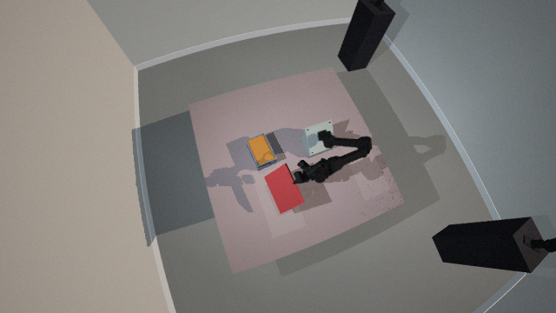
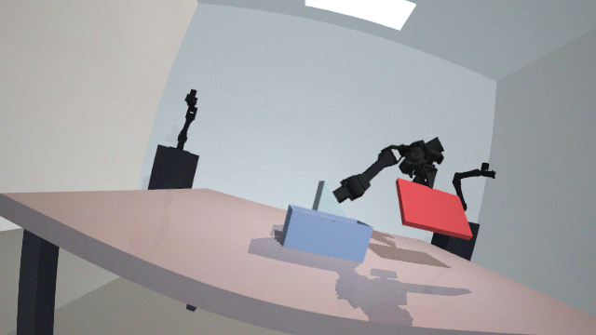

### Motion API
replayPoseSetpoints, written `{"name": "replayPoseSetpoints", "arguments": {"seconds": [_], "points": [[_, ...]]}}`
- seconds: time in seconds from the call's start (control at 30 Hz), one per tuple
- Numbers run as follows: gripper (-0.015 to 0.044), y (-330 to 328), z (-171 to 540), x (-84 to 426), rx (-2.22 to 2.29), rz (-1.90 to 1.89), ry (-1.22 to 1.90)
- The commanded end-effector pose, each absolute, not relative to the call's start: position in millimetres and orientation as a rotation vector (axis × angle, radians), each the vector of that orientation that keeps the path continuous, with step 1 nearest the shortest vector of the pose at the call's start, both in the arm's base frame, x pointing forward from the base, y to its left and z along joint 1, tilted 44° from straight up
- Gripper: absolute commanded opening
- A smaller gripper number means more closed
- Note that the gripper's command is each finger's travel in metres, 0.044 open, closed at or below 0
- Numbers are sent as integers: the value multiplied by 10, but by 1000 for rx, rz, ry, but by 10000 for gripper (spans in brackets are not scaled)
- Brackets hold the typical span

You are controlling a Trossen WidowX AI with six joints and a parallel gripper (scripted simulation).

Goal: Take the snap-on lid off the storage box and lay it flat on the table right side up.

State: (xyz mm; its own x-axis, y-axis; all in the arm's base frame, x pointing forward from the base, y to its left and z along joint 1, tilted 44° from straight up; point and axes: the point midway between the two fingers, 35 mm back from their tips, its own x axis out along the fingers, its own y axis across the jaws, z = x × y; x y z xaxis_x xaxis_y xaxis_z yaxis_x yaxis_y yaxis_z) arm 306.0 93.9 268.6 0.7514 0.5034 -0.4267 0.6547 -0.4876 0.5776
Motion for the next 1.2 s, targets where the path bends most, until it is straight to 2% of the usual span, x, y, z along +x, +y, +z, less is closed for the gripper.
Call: {"name": "replayPoseSetpoints", "arguments": {"seconds": [0.0, 0.43, 1.17], "points": [[0, 972, 2806, 3059, 2197, -244, 842], [0, 1149, 2984, 3010, 2199, -242, 842], [0, 1257, 2806, 2995, 2200, -241, 842]]}}
